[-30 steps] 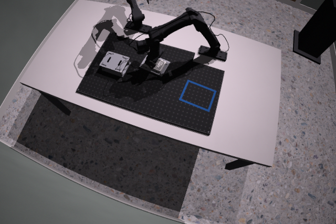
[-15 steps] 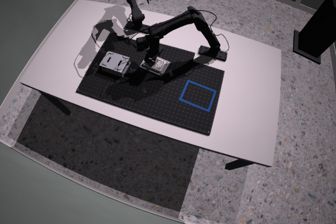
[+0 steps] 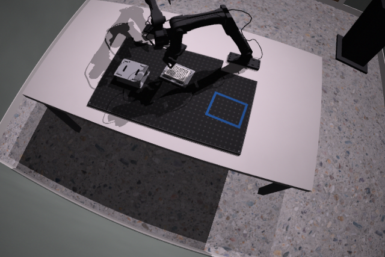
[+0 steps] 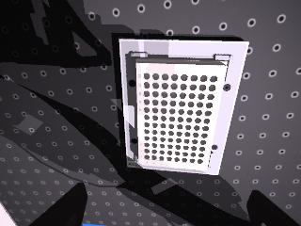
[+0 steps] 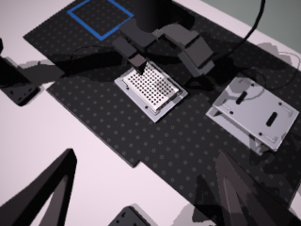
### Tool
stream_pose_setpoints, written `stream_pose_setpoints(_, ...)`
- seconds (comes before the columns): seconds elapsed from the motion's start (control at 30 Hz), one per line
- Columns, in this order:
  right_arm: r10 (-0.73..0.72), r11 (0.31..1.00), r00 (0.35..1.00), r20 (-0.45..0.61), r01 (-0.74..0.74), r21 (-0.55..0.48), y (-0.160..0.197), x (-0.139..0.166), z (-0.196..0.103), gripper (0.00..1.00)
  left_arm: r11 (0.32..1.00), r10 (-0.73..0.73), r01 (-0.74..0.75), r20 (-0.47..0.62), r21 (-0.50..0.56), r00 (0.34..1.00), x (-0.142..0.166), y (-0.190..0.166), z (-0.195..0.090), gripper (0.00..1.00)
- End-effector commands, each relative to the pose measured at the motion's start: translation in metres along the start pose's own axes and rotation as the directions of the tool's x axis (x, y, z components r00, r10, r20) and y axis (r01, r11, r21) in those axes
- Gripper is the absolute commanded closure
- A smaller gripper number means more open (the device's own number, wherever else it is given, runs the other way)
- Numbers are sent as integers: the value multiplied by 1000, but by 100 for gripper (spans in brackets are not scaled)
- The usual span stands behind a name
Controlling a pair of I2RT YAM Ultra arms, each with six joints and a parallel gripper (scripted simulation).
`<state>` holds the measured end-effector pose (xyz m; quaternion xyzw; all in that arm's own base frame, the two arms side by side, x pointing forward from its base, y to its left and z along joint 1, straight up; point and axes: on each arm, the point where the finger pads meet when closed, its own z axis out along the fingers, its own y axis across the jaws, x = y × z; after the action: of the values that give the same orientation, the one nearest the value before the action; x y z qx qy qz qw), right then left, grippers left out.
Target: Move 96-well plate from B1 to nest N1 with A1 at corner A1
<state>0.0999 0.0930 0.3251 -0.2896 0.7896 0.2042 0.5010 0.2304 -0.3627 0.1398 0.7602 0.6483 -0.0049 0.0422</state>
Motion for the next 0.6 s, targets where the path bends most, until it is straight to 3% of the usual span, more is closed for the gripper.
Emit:
stream_pose_setpoints(0.0, 2, 1000, 1000, 4, -2, 0, 0, -2, -4, 0, 1000, -28, 28, -25, 4, 999, 9, 2, -1, 0)
stream_pose_setpoints(0.23, 2, 1000, 1000, 4, -2, 0, 0, -2, -4, 0, 990, -96, 103, 72, -96, 993, 12, 19, -16, 0)
stream_pose_setpoints(0.4, 2, 1000, 999, 34, -2, 0, 0, -18, 9, 0, 950, -216, 249, 174, -191, 961, 53, 31, -36, 0)
stream_pose_setpoints(0.57, 3, 1000, 1000, 9, -3, 2, -1, -25, 43, 0, 892, -282, 362, 293, -270, 914, 86, 35, -71, 0)
